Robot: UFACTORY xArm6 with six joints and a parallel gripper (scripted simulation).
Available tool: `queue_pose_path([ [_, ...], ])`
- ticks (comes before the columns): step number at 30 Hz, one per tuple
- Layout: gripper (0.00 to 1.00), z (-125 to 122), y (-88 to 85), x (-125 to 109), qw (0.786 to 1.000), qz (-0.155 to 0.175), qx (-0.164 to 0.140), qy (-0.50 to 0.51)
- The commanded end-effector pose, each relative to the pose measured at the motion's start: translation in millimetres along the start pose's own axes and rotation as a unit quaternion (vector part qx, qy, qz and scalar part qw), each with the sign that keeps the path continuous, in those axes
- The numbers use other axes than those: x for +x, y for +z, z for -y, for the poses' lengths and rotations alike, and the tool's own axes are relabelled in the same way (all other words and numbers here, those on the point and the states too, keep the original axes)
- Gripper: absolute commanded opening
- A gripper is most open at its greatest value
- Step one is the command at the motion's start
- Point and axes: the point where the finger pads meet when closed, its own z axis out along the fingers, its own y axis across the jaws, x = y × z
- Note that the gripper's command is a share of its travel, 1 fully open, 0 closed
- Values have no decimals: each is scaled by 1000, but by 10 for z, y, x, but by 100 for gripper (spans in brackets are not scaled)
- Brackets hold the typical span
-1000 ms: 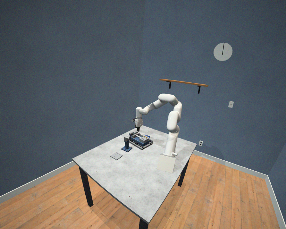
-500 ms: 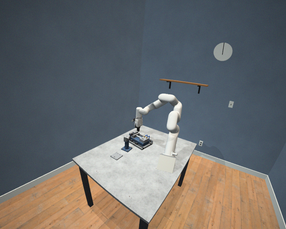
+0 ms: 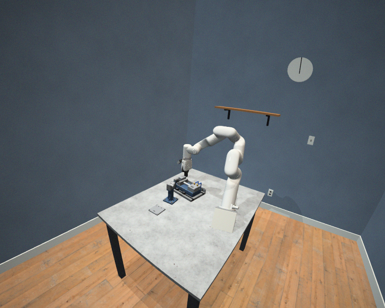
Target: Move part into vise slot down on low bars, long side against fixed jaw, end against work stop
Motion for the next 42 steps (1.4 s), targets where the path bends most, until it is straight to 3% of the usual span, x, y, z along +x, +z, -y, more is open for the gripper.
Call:
queue_pose_path([
  [1,0,-2,-15,13,1000,-2,0,1],
  [42,0,42,-15,13,1000,-2,0,1],
])
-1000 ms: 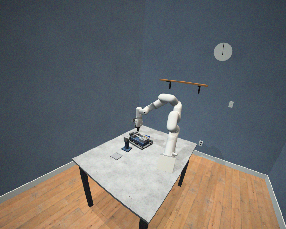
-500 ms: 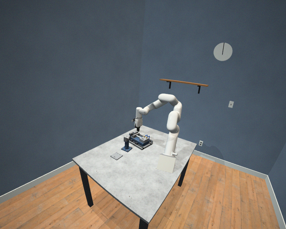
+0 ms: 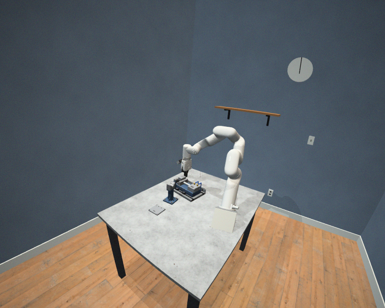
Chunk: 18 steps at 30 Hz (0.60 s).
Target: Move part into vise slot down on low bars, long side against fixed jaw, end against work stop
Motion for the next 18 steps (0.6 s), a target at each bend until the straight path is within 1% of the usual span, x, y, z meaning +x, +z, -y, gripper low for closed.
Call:
queue_pose_path([
  [1,0,6,-15,13,1000,-2,0,0],
  [18,0,42,-15,13,1000,-2,0,0],
])
